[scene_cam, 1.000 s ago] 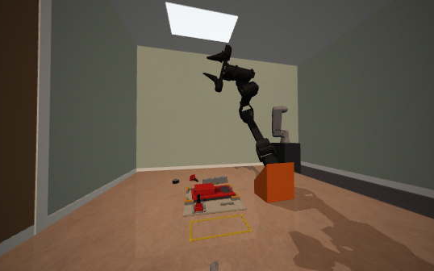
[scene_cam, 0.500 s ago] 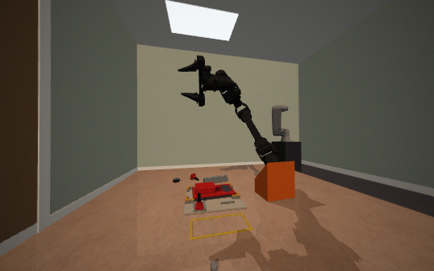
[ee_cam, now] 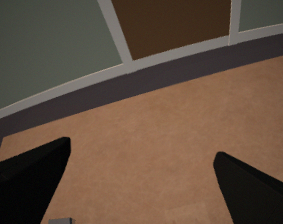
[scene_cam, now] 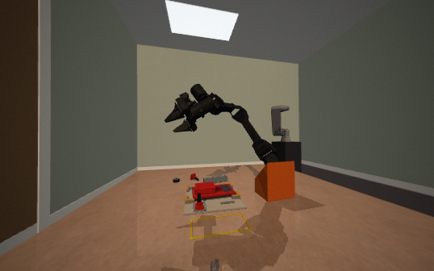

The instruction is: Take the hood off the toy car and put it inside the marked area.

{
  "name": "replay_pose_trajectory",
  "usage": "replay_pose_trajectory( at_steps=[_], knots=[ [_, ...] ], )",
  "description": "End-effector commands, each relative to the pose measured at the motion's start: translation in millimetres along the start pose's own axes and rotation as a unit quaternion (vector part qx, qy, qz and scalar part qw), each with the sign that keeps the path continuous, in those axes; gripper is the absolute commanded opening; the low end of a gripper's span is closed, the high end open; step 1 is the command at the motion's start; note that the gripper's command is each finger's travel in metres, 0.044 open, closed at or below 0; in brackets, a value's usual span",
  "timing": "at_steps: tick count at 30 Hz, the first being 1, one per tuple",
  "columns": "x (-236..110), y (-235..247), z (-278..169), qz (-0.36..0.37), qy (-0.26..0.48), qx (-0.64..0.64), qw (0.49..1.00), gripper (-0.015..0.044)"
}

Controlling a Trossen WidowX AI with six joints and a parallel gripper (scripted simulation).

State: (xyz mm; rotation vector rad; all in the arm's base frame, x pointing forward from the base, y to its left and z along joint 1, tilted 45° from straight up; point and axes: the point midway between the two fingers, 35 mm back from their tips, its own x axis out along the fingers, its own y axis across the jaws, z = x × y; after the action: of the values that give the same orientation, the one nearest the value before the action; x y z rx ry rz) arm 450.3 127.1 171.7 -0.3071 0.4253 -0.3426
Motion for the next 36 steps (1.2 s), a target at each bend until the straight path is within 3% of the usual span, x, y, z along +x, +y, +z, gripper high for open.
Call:
replay_pose_trajectory(
  at_steps=[1,11,21,36],
  knots=[
    [17.7,-22.9,-26.0,-0.023,0.063,-0.035,0.997,0.044],
    [37.1,-100.8,-106.7,-0.08,0.261,-0.128,0.954,0.044],
    [9.0,-177.9,-176.3,-0.111,0.461,-0.186,0.861,0.044],
    [7.1,-181.9,-185.7,-0.113,0.474,-0.189,0.853,0.044]
  ],
)
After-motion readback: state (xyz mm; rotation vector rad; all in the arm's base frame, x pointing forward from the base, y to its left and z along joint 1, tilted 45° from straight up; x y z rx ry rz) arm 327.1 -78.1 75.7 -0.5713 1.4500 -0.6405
